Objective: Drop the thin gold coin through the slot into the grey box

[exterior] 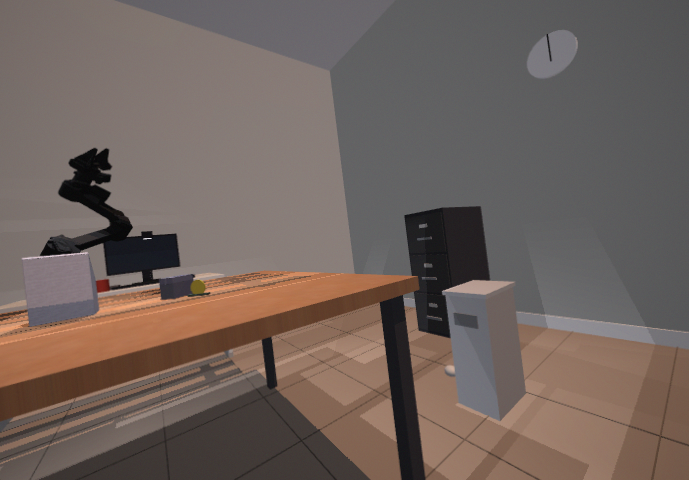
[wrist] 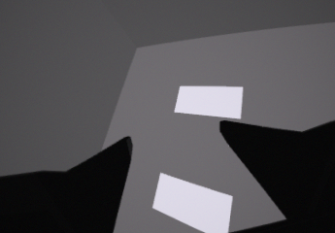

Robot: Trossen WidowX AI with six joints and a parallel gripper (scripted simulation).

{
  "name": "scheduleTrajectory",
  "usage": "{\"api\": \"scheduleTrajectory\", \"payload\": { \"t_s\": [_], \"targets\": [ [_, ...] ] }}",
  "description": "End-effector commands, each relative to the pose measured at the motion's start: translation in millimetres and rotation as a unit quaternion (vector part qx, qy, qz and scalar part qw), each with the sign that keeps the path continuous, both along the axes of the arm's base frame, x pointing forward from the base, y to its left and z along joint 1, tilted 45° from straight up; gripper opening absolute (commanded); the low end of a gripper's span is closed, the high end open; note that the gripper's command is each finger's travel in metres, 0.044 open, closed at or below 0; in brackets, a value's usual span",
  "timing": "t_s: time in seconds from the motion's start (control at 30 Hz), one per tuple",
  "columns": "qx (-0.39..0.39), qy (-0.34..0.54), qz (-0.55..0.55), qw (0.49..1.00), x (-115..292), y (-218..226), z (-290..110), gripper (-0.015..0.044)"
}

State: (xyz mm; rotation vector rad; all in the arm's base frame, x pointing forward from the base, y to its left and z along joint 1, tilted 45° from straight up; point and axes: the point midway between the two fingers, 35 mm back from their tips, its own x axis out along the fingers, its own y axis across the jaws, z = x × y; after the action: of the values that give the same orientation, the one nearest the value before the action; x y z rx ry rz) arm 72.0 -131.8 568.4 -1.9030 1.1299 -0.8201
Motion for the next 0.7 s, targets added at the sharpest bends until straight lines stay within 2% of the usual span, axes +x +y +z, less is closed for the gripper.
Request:
{"api": "scheduleTrajectory", "payload": {
  "t_s": [0.0,0.1,0.27,0.4,0.67],
  "targets": [
    [0.000,-0.002,0.001,1.000,0,0,0,0.0374],
    [0.005,-0.032,0.021,0.999,-8,-2,4,0.0295],
    [0.031,-0.141,0.090,0.985,-35,-16,15,0.0164],
    [0.029,-0.181,0.145,0.972,-41,-25,22,0.0161],
    [0.091,-0.308,0.206,0.924,-68,-64,21,0.0161]
  ]
}}
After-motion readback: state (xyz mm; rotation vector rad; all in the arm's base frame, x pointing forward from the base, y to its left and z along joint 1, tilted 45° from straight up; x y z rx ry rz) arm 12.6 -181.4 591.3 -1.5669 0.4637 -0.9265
